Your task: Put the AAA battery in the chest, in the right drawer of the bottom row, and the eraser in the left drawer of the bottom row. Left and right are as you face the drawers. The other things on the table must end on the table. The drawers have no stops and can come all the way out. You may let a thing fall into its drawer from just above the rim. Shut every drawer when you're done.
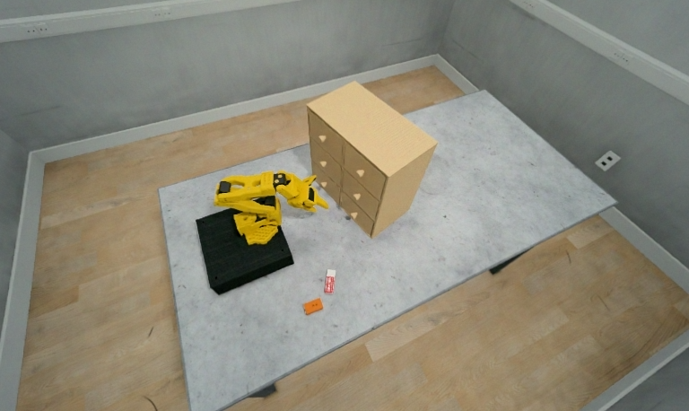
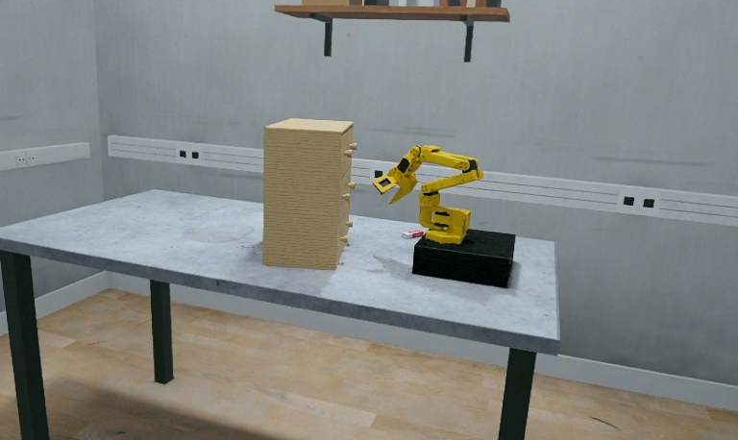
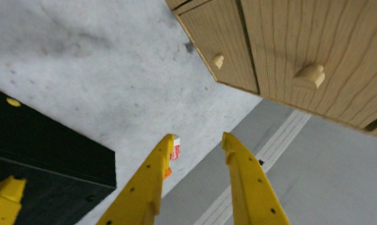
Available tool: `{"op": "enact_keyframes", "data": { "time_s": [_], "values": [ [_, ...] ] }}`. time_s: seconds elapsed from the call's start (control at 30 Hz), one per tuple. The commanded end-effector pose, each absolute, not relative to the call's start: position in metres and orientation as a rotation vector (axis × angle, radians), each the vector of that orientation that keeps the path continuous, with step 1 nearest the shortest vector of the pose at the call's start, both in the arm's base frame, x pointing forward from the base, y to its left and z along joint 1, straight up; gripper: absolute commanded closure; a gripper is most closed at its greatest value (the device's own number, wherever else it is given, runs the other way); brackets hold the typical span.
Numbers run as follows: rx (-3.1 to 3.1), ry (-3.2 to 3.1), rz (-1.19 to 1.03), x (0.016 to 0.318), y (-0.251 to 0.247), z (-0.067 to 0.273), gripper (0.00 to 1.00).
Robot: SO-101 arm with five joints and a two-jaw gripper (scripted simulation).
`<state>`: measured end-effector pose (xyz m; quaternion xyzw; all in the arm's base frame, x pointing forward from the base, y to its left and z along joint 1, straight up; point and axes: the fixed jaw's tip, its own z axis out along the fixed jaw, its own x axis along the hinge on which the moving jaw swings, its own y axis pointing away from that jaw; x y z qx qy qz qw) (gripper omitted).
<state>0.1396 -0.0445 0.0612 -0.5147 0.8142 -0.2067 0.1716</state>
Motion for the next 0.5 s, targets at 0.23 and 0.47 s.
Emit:
{"op": "enact_keyframes", "data": {
  "time_s": [0.23,0.47],
  "values": [
    [-1.748,2.166,-0.618,0.1366,-0.0431,0.0571,0.79],
    [-1.952,2.024,-0.657,0.1367,-0.0436,0.0572,0.79]
  ]
}}
